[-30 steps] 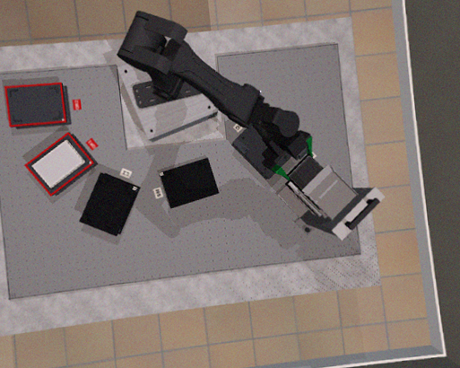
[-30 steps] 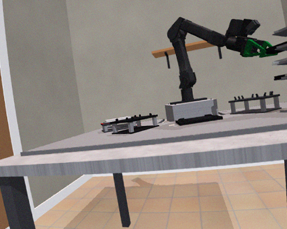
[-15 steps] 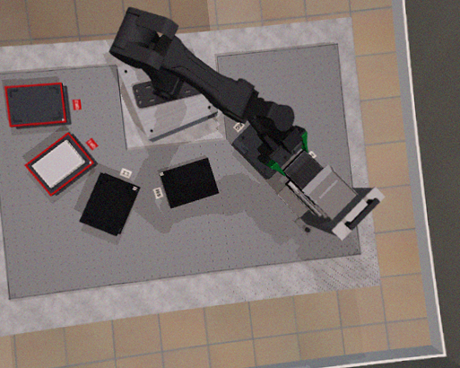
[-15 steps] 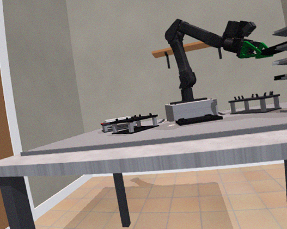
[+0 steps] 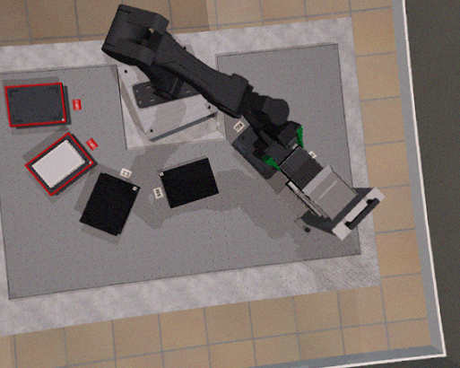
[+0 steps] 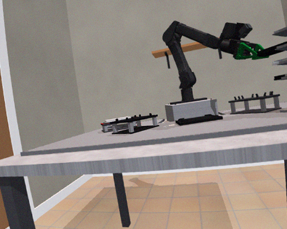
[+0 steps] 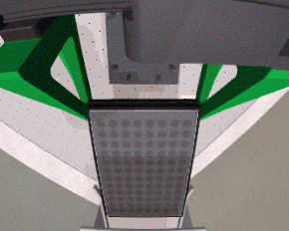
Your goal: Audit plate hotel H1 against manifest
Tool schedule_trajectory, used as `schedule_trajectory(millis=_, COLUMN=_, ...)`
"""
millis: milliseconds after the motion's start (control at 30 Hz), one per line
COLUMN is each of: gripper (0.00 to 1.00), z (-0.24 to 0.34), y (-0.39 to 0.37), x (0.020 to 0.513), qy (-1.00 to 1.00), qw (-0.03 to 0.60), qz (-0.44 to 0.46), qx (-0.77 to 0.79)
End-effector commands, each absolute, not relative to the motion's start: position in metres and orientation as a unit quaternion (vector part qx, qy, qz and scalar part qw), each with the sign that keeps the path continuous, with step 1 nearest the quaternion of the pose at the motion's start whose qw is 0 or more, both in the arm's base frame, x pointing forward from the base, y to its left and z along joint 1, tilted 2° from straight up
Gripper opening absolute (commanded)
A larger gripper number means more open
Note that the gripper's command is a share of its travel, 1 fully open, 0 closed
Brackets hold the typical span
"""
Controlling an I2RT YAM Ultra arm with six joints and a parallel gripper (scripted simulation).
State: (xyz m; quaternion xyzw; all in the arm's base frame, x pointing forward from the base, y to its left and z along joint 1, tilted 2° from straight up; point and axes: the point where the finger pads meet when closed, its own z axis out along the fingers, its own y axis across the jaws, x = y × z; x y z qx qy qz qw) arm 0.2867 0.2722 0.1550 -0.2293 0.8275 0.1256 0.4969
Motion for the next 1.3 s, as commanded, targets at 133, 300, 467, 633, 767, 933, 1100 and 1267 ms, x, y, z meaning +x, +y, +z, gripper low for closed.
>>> schedule_trajectory(millis=133, gripper=0.86, z=0.165, y=0.268, x=0.279, qy=0.823, qw=0.506, qz=0.131, qx=-0.224)
schedule_trajectory(millis=300, gripper=0.86, z=0.165, y=0.265, x=0.275, qy=0.823, qw=0.506, qz=0.131, qx=-0.224)
schedule_trajectory(millis=467, gripper=0.86, z=0.164, y=0.263, x=0.270, qy=0.823, qw=0.505, qz=0.131, qx=-0.224)
schedule_trajectory(millis=633, gripper=0.86, z=0.164, y=0.259, x=0.264, qy=0.823, qw=0.505, qz=0.131, qx=-0.224)
schedule_trajectory(millis=767, gripper=0.86, z=0.164, y=0.257, x=0.260, qy=0.823, qw=0.505, qz=0.131, qx=-0.224)
schedule_trajectory(millis=933, gripper=0.86, z=0.164, y=0.255, x=0.256, qy=0.823, qw=0.505, qz=0.131, qx=-0.224)
schedule_trajectory(millis=1100, gripper=0.86, z=0.164, y=0.251, x=0.250, qy=0.823, qw=0.505, qz=0.131, qx=-0.224)
schedule_trajectory(millis=1267, gripper=0.86, z=0.163, y=0.248, x=0.245, qy=0.823, qw=0.505, qz=0.131, qx=-0.224)
